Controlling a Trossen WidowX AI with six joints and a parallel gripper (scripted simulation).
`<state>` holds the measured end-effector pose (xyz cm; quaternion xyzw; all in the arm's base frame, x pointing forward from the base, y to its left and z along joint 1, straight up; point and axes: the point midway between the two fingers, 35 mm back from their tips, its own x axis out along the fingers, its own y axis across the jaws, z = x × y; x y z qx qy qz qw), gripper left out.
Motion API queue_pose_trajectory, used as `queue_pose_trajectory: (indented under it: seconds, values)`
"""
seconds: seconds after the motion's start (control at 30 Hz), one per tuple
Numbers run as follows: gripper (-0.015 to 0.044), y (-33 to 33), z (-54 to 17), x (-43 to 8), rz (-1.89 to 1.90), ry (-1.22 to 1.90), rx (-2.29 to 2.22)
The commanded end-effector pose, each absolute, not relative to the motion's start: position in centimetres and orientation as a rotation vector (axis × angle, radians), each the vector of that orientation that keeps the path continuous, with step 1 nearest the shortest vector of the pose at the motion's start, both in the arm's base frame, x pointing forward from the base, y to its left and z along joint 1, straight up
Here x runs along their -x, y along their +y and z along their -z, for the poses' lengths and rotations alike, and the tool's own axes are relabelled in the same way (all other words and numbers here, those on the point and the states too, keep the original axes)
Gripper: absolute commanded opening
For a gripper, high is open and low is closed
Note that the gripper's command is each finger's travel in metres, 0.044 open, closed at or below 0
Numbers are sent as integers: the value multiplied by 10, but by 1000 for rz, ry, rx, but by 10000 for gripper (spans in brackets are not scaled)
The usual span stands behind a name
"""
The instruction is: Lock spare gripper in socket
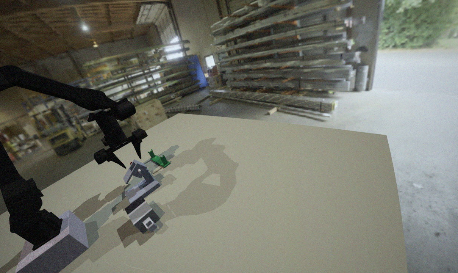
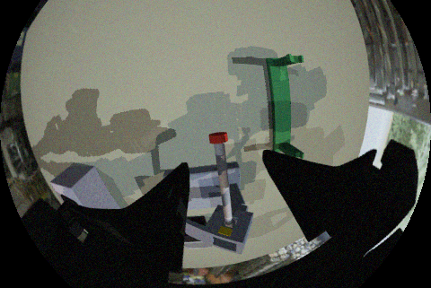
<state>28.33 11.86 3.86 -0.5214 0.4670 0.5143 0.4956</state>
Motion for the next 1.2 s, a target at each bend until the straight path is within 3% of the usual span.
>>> queue_pose_trajectory:
  seconds: [0.0, 0.9, 1.17]
  values:
    - [300, 117, -26, -281, -1251, 1151, 1262]
    - [300, 116, -9, -280, -1251, 1151, 1262]
    - [90, 116, -9, -280, -1251, 1151, 1262]
